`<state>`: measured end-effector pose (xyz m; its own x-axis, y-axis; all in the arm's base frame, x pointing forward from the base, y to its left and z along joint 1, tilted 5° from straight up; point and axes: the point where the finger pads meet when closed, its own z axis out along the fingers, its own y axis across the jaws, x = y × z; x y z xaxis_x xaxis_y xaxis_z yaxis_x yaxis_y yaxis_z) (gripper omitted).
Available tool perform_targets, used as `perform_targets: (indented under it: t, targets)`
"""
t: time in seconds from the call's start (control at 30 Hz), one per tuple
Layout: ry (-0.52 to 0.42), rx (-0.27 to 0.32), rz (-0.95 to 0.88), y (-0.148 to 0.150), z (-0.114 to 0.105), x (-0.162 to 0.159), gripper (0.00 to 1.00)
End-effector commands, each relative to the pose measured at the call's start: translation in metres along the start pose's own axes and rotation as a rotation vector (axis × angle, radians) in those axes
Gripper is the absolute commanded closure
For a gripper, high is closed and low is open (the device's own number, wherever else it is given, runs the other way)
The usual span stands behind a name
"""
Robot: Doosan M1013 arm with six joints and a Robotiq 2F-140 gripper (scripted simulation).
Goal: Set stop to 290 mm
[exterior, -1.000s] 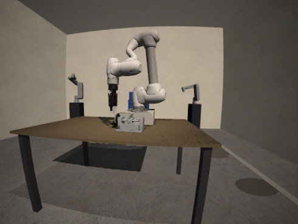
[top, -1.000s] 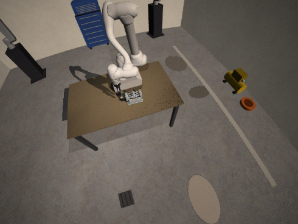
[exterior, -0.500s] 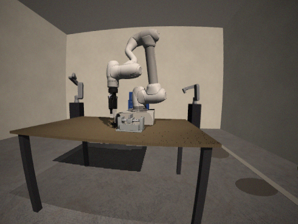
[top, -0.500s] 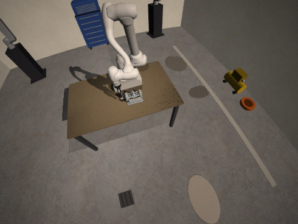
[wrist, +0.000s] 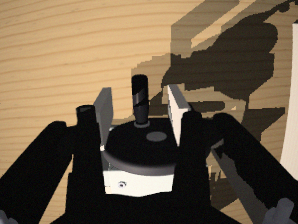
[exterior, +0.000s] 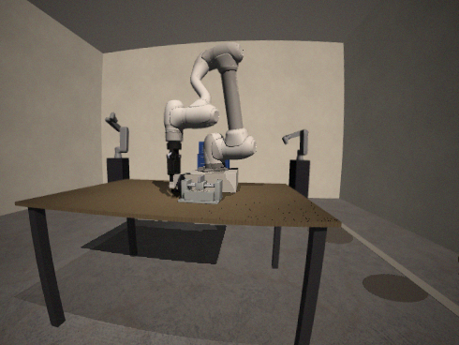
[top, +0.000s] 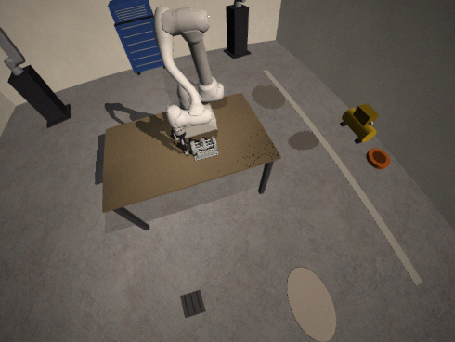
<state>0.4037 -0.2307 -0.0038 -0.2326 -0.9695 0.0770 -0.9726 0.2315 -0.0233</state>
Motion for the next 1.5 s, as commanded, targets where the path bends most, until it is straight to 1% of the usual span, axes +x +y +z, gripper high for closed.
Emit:
perform_targets:
  t: [0.0, 0.03, 0.23, 0.37, 0.93, 0.97, 1.47]
  targets:
    - [0.0, 0.0, 0.0, 0.0, 0.008, 0.0, 0.67]
    - [0.0, 0.0, 0.0, 0.0, 0.008, 0.0, 0.67]
    - [0.0, 0.0, 0.0, 0.0, 0.026, 0.0, 0.67]
    - [0.0, 0.0, 0.0, 0.0, 0.032, 0.0, 0.67]
    - [0.0, 0.0, 0.0, 0.0, 0.035, 0.0, 0.67]
    - [0.0, 0.0, 0.0, 0.0, 0.035, 0.0, 0.96]
    - [0.0, 0.0, 0.0, 0.0, 0.035, 0.0, 0.96]
